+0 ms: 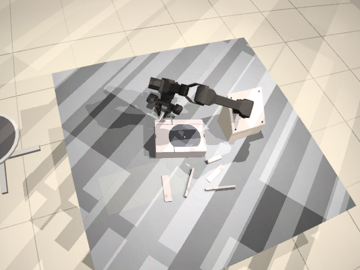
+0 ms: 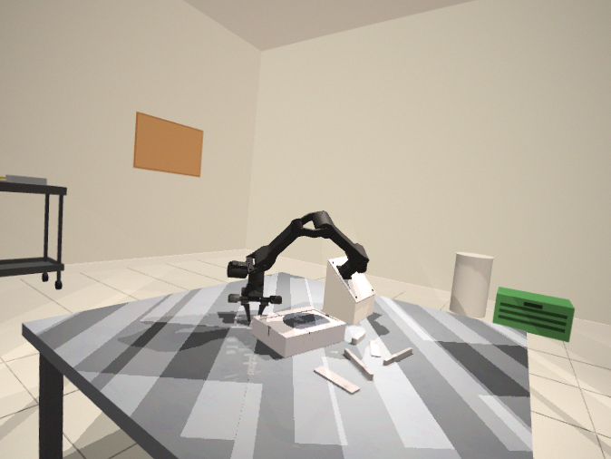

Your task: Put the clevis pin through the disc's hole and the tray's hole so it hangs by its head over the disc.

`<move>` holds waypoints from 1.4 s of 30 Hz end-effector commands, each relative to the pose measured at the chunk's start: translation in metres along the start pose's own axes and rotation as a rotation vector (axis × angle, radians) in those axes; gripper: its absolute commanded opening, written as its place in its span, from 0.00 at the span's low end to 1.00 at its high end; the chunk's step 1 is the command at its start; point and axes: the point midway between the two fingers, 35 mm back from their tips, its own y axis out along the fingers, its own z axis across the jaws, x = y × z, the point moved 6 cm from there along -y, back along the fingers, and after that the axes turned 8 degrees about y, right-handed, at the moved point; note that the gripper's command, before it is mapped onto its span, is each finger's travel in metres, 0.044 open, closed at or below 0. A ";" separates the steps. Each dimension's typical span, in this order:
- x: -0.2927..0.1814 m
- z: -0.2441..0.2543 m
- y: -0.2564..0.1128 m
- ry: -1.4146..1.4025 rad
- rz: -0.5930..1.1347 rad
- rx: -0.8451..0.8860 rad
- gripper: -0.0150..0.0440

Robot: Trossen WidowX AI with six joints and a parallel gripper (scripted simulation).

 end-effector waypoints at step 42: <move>-0.010 -0.001 -0.029 0.003 0.000 -0.002 0.25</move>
